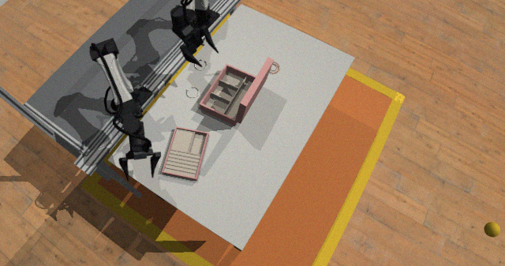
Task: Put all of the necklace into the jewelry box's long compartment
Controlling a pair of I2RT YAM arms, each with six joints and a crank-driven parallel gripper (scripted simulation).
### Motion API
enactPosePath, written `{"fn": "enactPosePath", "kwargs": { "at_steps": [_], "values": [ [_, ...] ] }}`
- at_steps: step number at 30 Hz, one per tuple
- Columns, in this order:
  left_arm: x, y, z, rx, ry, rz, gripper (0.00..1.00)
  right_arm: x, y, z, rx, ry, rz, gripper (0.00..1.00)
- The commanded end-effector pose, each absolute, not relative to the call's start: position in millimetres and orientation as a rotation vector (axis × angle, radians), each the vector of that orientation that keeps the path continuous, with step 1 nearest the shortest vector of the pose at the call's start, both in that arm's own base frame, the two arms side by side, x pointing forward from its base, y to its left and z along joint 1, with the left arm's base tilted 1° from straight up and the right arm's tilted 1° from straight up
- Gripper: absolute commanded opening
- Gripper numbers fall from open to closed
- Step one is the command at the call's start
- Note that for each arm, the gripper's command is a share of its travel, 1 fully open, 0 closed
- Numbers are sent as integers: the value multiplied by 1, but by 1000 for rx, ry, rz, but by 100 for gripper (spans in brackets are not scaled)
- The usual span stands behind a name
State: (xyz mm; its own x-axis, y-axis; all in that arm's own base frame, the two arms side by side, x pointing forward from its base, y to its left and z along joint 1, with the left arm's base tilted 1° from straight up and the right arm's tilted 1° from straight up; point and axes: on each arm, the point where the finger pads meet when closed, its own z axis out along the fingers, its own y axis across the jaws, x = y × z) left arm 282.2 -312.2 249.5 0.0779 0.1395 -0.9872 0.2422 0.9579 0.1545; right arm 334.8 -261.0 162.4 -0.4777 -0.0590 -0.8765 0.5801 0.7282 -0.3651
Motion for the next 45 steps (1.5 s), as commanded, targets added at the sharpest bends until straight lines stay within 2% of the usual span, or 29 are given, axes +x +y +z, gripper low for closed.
{"fn": "enactPosePath", "kwargs": {
  "at_steps": [1, 18, 23, 32, 34, 39, 45],
  "values": [
    [281, -314, 256, 299, 1489, -97, 100, 336, -263, 170, 405, 1910, -811, 100],
    [281, -314, 256, 299, 1489, -97, 100, 336, -263, 170, 405, 1910, -811, 100],
    [281, -307, 236, 332, 1551, -111, 100, 354, -244, 171, 368, 1871, -738, 100],
    [307, -243, 194, 316, 1768, -152, 100, 436, -74, 185, 39, 1737, -333, 100],
    [307, -243, 194, 316, 1768, -152, 100, 436, -74, 185, 39, 1737, -333, 100],
    [328, -194, 170, 287, 1890, -158, 100, 444, 47, 194, -153, 1653, -65, 100],
    [361, -133, 141, 237, 2024, -108, 100, 408, 189, 205, -369, 1546, 265, 100]
  ]
}}
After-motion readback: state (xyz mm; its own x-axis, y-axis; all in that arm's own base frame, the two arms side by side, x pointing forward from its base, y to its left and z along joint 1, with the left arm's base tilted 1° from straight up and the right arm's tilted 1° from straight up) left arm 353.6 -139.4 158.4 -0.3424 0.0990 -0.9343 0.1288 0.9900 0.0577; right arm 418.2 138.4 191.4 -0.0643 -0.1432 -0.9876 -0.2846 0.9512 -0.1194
